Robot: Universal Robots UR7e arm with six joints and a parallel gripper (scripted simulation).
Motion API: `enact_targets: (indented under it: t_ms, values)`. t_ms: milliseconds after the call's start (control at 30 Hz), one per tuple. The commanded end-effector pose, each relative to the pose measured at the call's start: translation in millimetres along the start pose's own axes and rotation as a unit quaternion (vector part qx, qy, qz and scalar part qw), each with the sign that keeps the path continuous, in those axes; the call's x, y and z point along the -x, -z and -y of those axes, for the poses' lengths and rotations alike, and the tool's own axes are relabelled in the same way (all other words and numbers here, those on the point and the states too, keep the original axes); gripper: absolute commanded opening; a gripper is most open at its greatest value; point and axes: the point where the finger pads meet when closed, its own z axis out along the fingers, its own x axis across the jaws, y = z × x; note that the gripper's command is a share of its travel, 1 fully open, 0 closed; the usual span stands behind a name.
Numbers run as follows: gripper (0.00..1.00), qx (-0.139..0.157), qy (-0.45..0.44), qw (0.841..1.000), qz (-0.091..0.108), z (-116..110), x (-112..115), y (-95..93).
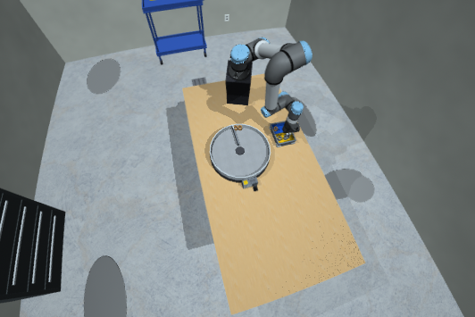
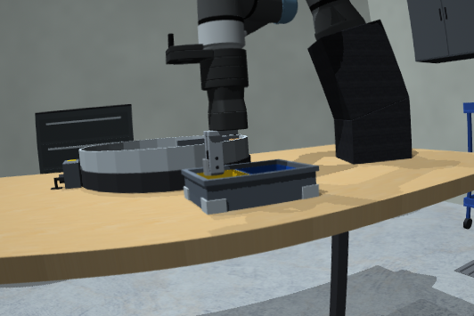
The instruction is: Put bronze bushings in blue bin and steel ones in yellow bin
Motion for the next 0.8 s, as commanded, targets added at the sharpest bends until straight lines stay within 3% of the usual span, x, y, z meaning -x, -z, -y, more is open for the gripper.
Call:
enact_targets:
  t_ms: [0,767]
  values:
    - [0.00,-0.001,0.000,1.000,0.000,0.7,0.5,-2.8]
    - [0.00,-0.001,0.000,1.000,0.000,0.7,0.5,-14.8]
